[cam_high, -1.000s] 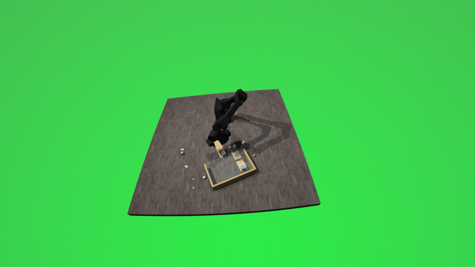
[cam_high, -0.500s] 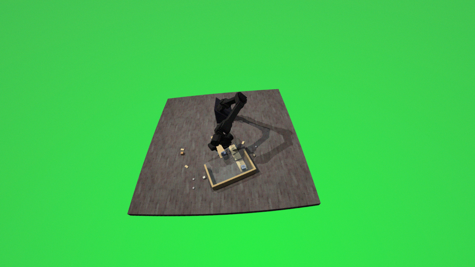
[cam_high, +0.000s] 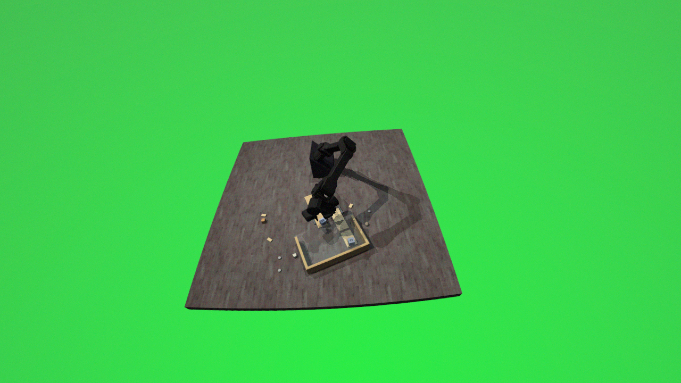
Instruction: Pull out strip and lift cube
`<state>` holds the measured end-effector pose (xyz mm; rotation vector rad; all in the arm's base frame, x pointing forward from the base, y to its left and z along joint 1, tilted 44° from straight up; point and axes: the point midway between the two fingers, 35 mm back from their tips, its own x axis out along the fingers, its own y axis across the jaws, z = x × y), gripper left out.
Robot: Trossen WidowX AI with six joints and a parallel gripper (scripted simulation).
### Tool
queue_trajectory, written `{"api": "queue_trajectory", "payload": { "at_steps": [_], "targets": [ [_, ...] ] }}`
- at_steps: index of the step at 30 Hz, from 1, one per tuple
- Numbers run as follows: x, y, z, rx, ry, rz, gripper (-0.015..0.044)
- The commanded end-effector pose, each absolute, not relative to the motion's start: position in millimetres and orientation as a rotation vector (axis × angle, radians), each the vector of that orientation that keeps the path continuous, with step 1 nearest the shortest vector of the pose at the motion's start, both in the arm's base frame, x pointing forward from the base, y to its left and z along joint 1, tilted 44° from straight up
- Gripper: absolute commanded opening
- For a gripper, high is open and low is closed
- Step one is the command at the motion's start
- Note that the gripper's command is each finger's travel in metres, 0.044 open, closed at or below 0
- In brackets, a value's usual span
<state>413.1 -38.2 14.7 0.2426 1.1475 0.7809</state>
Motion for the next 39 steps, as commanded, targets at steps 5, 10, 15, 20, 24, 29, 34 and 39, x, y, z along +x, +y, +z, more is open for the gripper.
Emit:
{"api": "queue_trajectory", "payload": {
  "at_steps": [5, 10, 15, 20, 24, 29, 34, 39],
  "targets": [
    [417, -29, 2, 0.251, 1.150, 0.781, 0.0250],
    [418, -24, -4, 0.252, 1.150, 0.781, 0.0250],
    [420, -18, -9, 0.252, 1.150, 0.781, 0.0250],
    [421, -13, -15, 0.252, 1.150, 0.782, 0.0250],
    [422, -8, -20, 0.253, 1.149, 0.782, 0.0250],
    [422, -7, -21, 0.253, 1.149, 0.782, 0.0250],
    [423, -8, -19, 0.245, 1.146, 0.782, 0.0224],
    [423, -8, -19, 0.245, 1.146, 0.782, 0.0132]
  ]
}}
